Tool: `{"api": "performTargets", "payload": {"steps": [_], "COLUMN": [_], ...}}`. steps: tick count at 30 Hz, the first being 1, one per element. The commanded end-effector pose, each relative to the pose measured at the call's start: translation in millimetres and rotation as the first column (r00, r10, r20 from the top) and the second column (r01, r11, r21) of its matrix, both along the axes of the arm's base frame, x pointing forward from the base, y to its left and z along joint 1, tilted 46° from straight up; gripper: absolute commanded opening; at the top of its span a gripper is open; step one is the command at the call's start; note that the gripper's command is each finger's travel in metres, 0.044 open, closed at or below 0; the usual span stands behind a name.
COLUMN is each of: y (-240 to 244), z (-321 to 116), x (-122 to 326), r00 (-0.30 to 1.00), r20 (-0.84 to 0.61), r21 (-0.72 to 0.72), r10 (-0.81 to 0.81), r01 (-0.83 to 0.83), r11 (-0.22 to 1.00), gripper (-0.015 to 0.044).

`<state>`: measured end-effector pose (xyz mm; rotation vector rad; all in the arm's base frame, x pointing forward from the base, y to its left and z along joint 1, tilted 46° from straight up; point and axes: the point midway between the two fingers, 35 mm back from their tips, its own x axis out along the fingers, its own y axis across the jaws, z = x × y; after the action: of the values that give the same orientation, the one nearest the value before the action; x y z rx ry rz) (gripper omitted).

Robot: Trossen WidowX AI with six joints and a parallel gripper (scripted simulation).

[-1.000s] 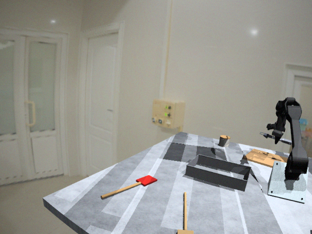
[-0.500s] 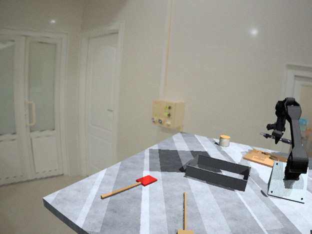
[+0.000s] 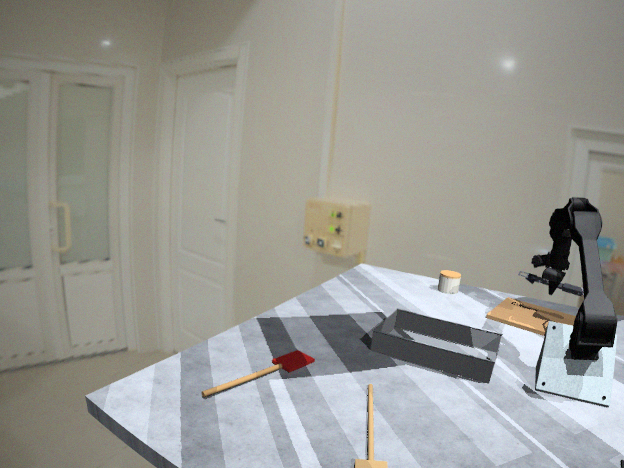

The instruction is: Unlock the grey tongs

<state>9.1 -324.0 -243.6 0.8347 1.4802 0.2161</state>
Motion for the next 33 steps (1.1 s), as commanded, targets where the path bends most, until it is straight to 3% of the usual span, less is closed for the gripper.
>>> {"api": "performTargets", "payload": {"steps": [1, 33], "y": [8.0, 43.8], "z": [-6.0, -37.2], "x": [1.1, 7.5], "r00": [1.0, 1.0], "r20": [-0.003, -0.004], "r21": [0.005, -0.016], "r10": [-0.002, -0.004], "r01": [0.002, 0.004], "r11": [1.0, 1.0], "gripper": [-0.015, -0.015]}}
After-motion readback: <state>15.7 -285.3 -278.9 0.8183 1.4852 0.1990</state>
